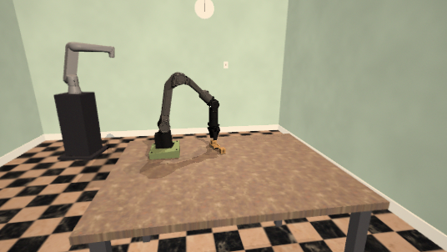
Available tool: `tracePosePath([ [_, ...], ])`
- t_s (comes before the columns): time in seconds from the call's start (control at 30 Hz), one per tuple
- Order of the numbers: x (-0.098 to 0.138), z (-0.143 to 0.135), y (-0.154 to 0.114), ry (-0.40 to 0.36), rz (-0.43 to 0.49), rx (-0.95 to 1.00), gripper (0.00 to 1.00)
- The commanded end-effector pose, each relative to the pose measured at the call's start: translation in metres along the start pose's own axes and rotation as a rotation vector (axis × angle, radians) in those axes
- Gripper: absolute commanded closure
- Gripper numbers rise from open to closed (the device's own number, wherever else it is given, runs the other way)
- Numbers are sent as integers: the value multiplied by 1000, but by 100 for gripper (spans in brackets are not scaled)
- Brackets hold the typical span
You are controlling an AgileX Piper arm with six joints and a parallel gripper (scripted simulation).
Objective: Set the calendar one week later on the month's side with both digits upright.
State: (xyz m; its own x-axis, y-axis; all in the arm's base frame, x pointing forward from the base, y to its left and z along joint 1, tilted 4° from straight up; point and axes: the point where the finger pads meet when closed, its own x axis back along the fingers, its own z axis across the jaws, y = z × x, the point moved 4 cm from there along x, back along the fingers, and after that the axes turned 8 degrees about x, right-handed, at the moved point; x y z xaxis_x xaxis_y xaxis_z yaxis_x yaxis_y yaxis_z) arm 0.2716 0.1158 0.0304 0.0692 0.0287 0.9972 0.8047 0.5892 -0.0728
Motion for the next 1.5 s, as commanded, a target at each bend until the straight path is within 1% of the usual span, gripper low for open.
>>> tracePosePath([
  [0.0, 0, 0, -1, 0, 0, 0, 40],
  [0.7, -1, 0, -1, 0, 1, 0, 40],
  [1.47, -28, 0, -1, 0, 3, 0, 40],
])
